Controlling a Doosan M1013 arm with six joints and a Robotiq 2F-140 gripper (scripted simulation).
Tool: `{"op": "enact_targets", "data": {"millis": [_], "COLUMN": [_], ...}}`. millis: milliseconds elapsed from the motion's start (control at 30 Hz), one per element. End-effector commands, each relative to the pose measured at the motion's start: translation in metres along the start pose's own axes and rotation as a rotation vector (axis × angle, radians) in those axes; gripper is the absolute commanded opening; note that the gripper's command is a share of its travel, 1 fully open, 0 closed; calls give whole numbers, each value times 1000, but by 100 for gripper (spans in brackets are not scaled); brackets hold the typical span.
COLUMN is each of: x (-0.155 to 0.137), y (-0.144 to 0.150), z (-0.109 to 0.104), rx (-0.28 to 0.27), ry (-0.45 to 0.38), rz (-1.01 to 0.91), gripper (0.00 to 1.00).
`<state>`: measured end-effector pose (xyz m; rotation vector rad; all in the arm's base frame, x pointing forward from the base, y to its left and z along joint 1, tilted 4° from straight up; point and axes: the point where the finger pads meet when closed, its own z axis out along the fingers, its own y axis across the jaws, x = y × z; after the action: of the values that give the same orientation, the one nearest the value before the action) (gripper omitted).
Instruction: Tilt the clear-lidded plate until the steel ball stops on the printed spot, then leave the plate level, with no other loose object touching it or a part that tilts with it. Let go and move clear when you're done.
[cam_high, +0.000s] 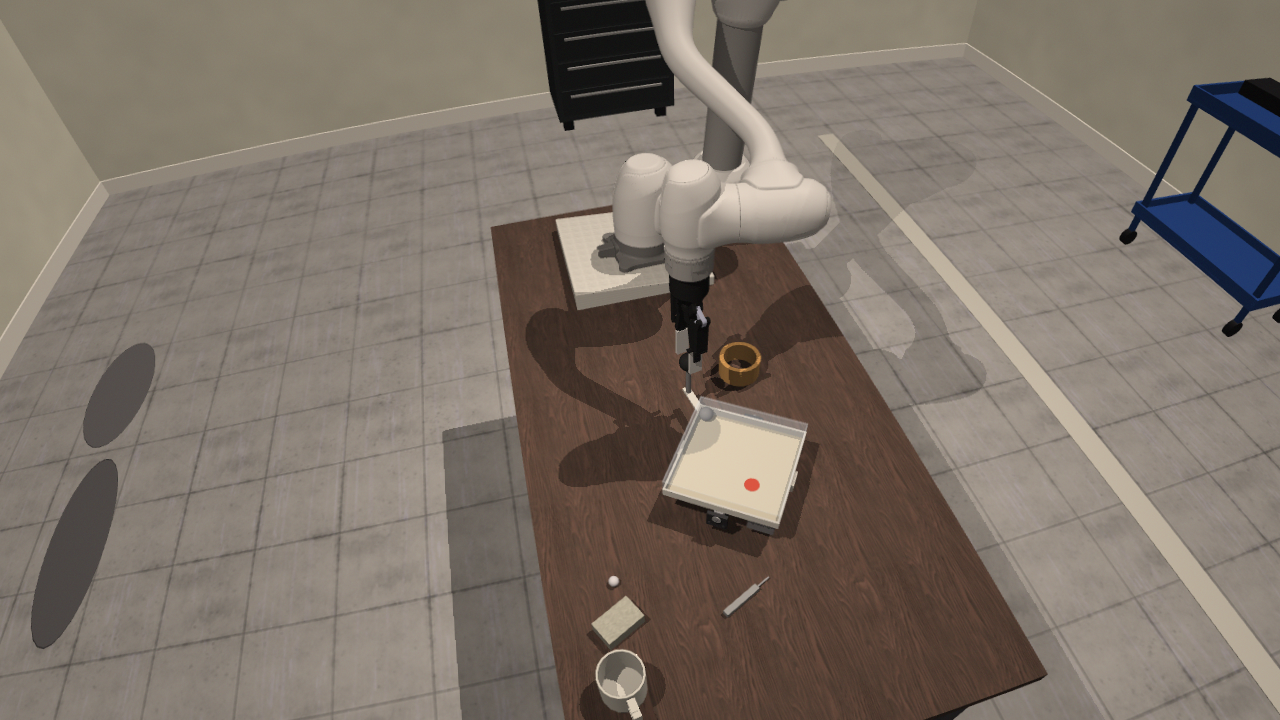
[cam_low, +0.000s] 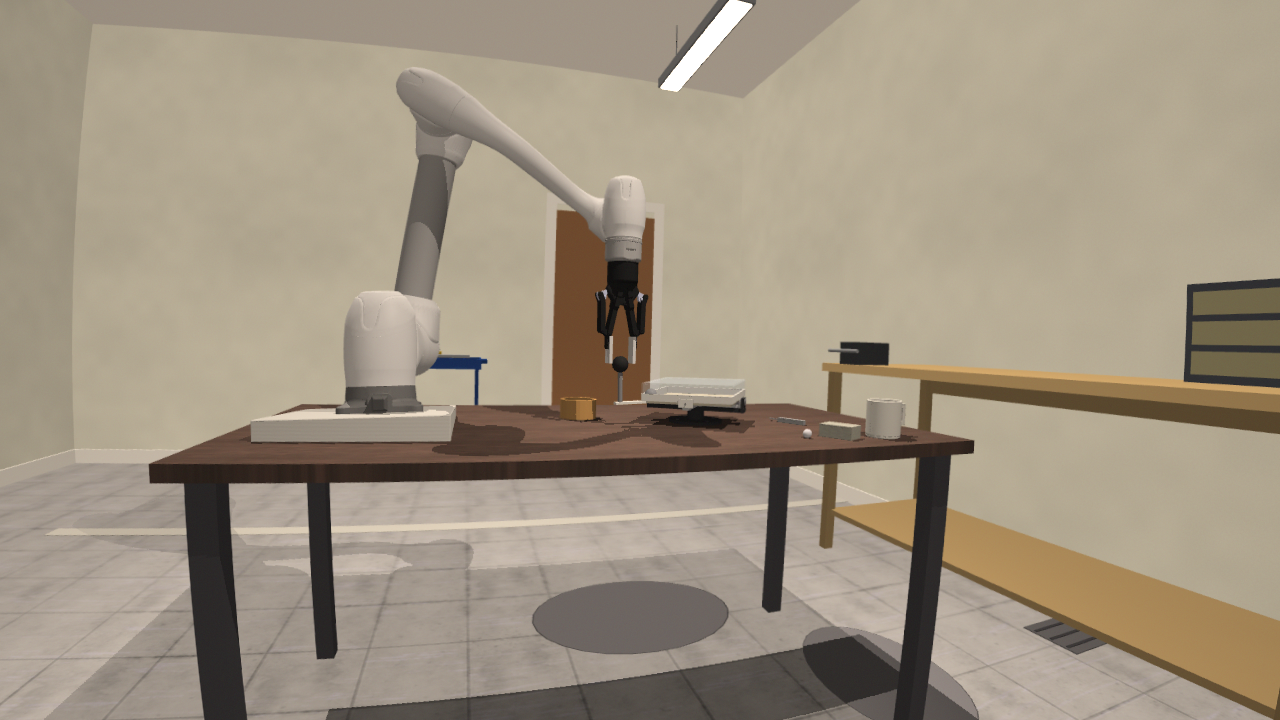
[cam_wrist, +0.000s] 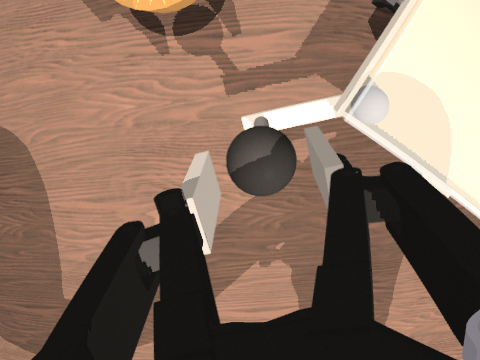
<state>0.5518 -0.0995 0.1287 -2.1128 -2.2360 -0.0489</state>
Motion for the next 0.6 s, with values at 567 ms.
{"op": "enact_targets", "data": {"millis": [567], "x": [0], "y": [0], "z": [2], "rx": [0], "ry": [0], "rz": [0], "gripper": [36]}}
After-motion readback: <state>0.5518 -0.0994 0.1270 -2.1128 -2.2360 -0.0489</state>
